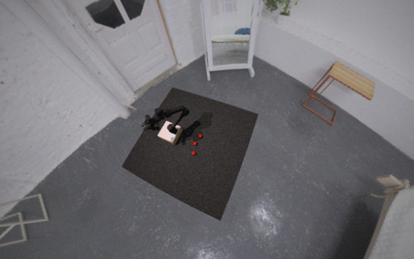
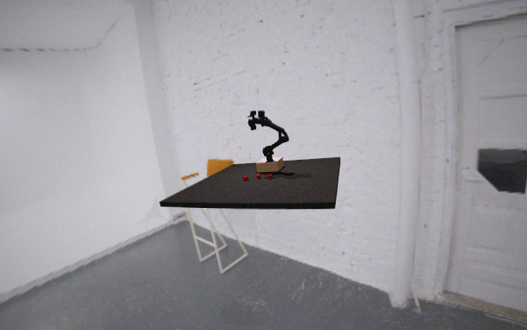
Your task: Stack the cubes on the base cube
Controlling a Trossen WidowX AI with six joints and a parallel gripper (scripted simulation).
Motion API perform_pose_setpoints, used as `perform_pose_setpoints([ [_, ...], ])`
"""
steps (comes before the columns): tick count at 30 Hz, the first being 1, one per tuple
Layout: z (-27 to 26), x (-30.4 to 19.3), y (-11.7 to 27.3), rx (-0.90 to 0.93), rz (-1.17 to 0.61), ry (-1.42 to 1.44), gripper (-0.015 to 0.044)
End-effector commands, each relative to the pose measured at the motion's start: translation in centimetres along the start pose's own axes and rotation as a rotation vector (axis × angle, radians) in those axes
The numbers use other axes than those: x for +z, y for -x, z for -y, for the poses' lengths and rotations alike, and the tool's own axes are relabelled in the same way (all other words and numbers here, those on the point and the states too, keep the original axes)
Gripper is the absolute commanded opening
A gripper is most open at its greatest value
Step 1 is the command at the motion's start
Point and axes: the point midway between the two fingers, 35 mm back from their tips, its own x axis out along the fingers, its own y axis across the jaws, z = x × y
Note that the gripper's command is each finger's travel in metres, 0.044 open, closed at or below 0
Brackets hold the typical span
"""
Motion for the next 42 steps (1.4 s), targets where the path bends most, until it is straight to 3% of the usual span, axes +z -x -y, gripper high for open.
perform_pose_setpoints([
  [1,-2.0,2.3,-1.7,0.114,0.104,-0.205,0.0265],
  [11,-7.1,9.3,-3.3,0.450,0.278,-0.601,0.0265],
  [20,-11.5,16.3,-1.7,0.811,0.327,-0.862,0.0265],
  [31,-16.4,23.9,3.9,1.267,0.226,-1.032,0.0265],
  [42,-20.6,28.8,12.5,1.631,-0.047,-1.034,0.0265],
])
